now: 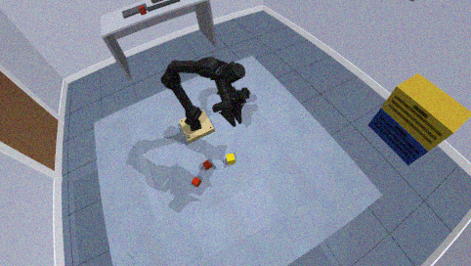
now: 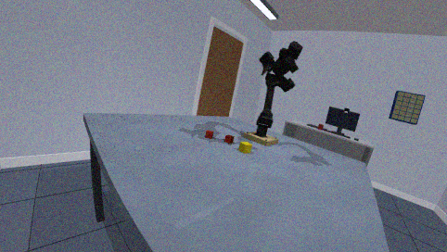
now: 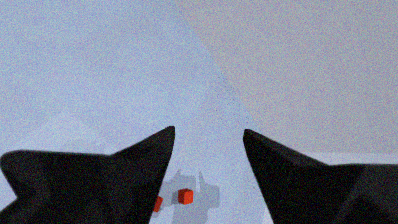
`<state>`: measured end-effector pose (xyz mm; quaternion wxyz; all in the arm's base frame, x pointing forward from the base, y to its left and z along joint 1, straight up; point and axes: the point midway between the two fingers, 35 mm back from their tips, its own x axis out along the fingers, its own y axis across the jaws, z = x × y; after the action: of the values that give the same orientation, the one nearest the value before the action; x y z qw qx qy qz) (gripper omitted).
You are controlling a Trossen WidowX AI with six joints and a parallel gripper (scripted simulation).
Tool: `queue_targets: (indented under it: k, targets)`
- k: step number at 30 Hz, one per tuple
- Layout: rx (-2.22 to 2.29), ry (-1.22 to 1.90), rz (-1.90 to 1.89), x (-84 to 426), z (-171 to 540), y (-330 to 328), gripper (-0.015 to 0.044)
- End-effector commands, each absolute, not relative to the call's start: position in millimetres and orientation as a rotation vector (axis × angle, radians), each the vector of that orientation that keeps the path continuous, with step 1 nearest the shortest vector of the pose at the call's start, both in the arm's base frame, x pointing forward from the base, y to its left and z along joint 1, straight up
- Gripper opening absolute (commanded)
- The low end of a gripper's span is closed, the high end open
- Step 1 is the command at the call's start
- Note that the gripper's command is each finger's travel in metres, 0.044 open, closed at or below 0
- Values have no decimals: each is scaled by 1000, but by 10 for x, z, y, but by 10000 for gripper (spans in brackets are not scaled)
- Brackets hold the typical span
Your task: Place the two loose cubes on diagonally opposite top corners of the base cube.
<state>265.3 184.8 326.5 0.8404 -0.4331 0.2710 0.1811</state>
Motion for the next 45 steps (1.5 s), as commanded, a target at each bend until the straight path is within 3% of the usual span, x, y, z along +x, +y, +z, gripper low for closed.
queue_targets:
  k: [1, 19, 35, 45]
  targets:
    - [-802, 694, 318, 2862, 3072, 1679, 265]
    - [-151, 1170, -90, 3463, 2167, 547, 265]
    - [580, 1441, -578, 3391, 1438, -604, 265]
    - [614, 1448, -600, 3398, 1219, -654, 265]
